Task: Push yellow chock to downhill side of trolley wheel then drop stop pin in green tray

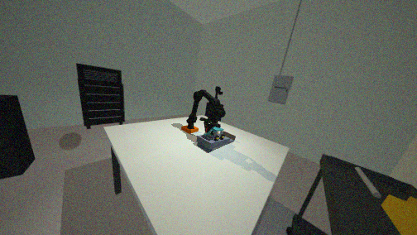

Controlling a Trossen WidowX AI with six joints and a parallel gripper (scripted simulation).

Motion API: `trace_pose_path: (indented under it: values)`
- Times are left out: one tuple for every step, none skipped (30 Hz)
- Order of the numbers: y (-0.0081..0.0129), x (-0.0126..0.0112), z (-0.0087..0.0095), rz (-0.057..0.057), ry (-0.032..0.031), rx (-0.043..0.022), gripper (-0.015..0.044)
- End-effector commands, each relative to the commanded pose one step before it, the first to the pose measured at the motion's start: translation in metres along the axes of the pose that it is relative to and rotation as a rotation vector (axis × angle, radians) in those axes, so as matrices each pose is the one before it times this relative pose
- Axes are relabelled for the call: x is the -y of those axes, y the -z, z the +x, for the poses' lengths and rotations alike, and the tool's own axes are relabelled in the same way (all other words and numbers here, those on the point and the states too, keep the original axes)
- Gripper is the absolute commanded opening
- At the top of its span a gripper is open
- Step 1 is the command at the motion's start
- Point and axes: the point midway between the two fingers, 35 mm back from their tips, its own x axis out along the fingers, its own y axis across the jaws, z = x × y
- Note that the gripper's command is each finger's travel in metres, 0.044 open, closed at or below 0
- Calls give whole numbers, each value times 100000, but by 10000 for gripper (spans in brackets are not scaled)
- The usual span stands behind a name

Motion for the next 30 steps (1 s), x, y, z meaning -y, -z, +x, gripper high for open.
trace_pose_path:
  values:
    - [106,24,-518,53,452,-185,0]
    - [2,-17,-61,-3,-3,1,0]
    - [2,-16,-64,-2,-2,1,0]
    - [2,-13,-67,-1,-2,2,0]
    - [2,-9,-70,-1,-1,2,0]
    - [2,-6,-71,0,-1,2,0]
    - [2,-5,-72,0,-1,2,0]
    - [3,-4,-72,0,0,2,0]
    - [3,-4,-72,0,0,2,0]
    - [3,-4,-72,0,0,2,0]
    - [3,-2,-73,0,0,2,0]
    - [3,-2,-73,0,0,2,0]
    - [3,-1,-73,0,0,2,0]
    - [4,-1,-73,0,0,2,0]
    - [3,0,-73,0,0,2,0]
    - [4,-1,-73,0,0,2,0]
    - [4,0,-73,0,0,2,0]
    - [4,0,-73,0,0,2,0]
    - [4,0,-73,0,0,2,0]
    - [4,1,-73,0,0,2,0]
    - [5,1,-72,0,0,2,0]
    - [5,0,-71,0,0,2,0]
    - [5,1,-70,0,0,2,0]
    - [5,1,-70,0,0,2,0]
    - [6,1,-70,0,0,2,0]
    - [6,1,-69,0,0,2,0]
    - [6,2,-69,0,0,2,0]
    - [6,2,-69,0,0,2,0]
    - [4,2,-69,0,0,2,0]
    - [4,2,-68,0,0,2,0]
